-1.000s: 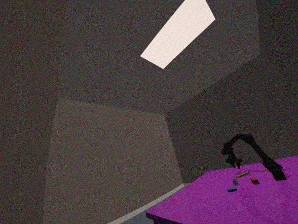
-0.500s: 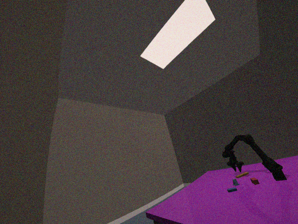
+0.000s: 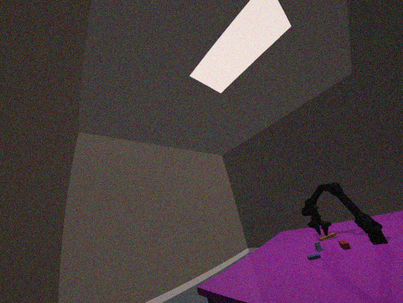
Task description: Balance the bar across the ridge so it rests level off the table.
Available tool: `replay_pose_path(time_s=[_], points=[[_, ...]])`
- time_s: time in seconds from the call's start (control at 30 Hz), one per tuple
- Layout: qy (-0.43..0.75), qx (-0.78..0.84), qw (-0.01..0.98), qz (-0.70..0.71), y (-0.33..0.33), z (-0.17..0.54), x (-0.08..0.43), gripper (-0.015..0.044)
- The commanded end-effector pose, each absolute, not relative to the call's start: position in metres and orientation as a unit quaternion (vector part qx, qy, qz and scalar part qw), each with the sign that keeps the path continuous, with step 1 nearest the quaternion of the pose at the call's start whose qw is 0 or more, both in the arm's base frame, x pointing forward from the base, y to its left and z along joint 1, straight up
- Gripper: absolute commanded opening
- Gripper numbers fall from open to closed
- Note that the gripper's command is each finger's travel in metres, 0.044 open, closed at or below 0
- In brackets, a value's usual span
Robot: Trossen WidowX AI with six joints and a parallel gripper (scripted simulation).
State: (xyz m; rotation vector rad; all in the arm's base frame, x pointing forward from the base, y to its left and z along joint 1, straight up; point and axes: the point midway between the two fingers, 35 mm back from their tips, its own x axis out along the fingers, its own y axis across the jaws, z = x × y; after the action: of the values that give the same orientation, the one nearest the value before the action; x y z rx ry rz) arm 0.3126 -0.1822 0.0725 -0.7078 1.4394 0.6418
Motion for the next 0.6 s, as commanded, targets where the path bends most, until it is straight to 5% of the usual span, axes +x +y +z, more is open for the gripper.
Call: replay_pose_path(time_s=[0.0,0.57], points=[[0.633,-0.309,0.648,0.288,-0.181,0.062,0.311,0.0315],[0.633,-0.309,0.648,0.288,-0.181,0.052,0.311,0.0315]])
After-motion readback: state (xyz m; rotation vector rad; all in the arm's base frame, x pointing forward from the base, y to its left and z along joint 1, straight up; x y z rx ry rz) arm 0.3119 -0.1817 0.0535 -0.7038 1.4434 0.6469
